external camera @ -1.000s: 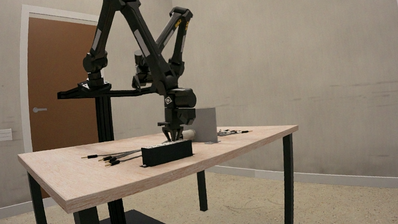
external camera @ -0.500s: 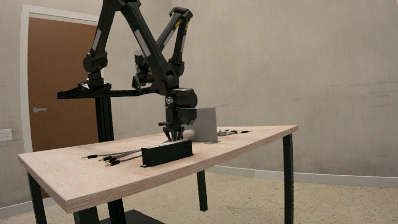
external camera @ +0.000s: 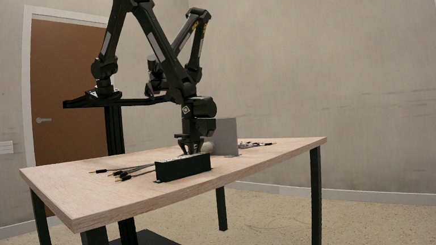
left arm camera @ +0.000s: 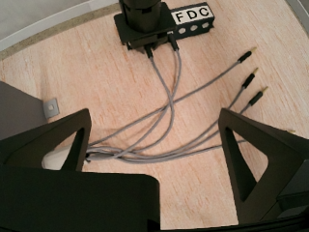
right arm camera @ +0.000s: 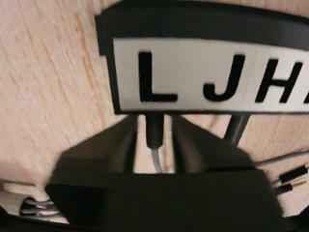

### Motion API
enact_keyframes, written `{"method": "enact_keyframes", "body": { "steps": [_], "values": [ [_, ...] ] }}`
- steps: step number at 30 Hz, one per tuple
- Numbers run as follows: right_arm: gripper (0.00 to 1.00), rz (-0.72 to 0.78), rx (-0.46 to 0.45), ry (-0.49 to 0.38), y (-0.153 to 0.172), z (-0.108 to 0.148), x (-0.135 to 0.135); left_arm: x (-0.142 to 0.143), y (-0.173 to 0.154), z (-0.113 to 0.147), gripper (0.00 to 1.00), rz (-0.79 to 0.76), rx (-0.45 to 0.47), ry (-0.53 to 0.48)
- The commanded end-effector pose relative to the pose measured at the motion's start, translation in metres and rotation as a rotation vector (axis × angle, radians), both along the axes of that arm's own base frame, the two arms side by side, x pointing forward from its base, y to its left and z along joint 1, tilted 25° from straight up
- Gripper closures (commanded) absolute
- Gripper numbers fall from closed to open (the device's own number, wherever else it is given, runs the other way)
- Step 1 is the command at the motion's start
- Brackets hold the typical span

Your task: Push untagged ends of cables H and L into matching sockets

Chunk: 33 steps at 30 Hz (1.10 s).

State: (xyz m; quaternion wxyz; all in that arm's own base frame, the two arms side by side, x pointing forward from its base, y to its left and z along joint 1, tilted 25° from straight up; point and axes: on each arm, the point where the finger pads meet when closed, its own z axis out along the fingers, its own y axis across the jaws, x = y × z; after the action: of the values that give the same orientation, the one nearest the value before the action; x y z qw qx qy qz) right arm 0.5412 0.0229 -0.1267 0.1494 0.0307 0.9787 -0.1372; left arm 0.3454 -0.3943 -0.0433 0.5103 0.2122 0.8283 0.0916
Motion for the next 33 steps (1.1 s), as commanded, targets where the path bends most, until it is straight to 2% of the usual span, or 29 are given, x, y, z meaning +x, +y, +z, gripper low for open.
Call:
{"method": "enact_keyframes", "body": {
  "steps": [1,4,12,17,18,20,22,24,25,28,29,30,32,33],
  "values": [
    [0.65,-0.012,0.016,-0.085,0.004,0.024,0.024,0.003,-0.010,0.006,0.00,0.003,-0.019,-0.005],
    [0.65,-0.013,0.015,-0.083,0.004,0.024,0.021,0.003,-0.010,0.006,0.00,0.003,-0.019,-0.005],
    [0.65,0.002,0.007,-0.044,0.013,0.021,-0.007,0.003,-0.010,0.006,0.00,0.003,-0.019,-0.005],
    [0.65,0.002,0.005,-0.034,0.016,0.030,-0.018,0.003,-0.010,0.006,0.00,0.003,-0.019,-0.005],
    [0.54,0.002,0.004,-0.034,0.016,0.031,-0.019,0.003,-0.010,0.006,0.00,0.003,-0.019,-0.005],
    [0.54,0.002,0.004,-0.034,0.016,0.031,-0.019,0.003,-0.010,0.006,0.00,0.003,-0.019,-0.005],
    [0.31,0.002,0.006,-0.043,0.018,0.038,-0.018,0.003,-0.010,0.006,0.00,0.003,-0.019,-0.005],
    [0.08,0.002,0.004,-0.034,0.021,0.046,-0.028,0.003,-0.010,0.006,0.00,0.003,-0.019,-0.005],
    [0.00,0.002,0.004,-0.034,0.022,0.051,-0.030,0.003,-0.010,0.006,0.00,0.003,-0.019,-0.005],
    [0.00,0.002,0.004,-0.034,0.026,0.064,-0.038,0.003,-0.010,0.006,0.00,0.003,-0.019,-0.005],
    [0.00,0.002,0.009,-0.055,0.029,0.071,-0.027,0.003,-0.010,0.006,0.00,0.003,-0.019,-0.005],
    [0.00,-0.003,0.005,-0.049,0.020,0.062,-0.024,0.003,-0.010,0.006,0.00,0.003,-0.019,-0.005],
    [0.00,-0.005,0.009,-0.059,0.019,0.062,-0.018,0.003,-0.010,0.006,0.00,0.003,-0.019,-0.005],
    [0.00,-0.010,0.006,-0.041,0.015,0.053,-0.020,0.003,-0.010,0.006,0.00,0.003,-0.019,-0.005]
  ]
}}
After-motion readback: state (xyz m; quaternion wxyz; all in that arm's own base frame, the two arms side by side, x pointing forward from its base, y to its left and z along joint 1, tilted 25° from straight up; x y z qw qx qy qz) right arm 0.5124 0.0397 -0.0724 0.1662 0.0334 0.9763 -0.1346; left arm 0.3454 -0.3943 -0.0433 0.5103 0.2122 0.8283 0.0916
